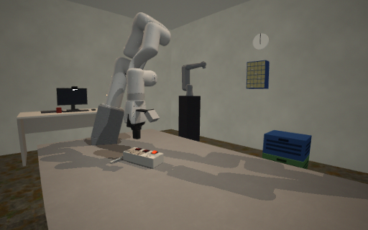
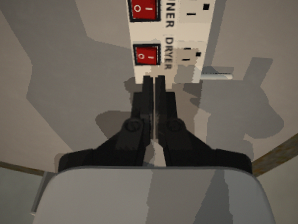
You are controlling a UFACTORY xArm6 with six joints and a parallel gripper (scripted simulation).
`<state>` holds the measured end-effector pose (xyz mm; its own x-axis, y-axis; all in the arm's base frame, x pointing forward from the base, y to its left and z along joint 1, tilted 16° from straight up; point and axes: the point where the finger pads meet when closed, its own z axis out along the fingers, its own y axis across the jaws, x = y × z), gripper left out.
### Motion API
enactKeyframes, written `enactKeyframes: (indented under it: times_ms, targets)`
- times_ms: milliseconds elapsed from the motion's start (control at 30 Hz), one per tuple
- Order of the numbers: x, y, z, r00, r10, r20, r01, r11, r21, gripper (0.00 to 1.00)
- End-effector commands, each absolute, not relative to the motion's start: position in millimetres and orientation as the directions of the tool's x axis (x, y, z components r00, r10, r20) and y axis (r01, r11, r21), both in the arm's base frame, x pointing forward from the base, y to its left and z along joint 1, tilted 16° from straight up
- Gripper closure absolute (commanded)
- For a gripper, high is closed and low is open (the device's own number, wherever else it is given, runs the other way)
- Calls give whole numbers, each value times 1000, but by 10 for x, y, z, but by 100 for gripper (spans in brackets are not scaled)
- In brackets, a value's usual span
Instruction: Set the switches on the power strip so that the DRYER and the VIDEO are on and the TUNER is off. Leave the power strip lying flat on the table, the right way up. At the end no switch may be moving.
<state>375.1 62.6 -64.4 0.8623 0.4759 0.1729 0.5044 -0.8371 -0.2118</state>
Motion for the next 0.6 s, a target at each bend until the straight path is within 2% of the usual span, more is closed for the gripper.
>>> enactKeyframes:
  times_ms: [0,567]
  targets:
    - [3763,627,-643,862,475,175,505,-837,-210,100]
    - [3770,667,-787,862,475,175,505,-837,-210,100]
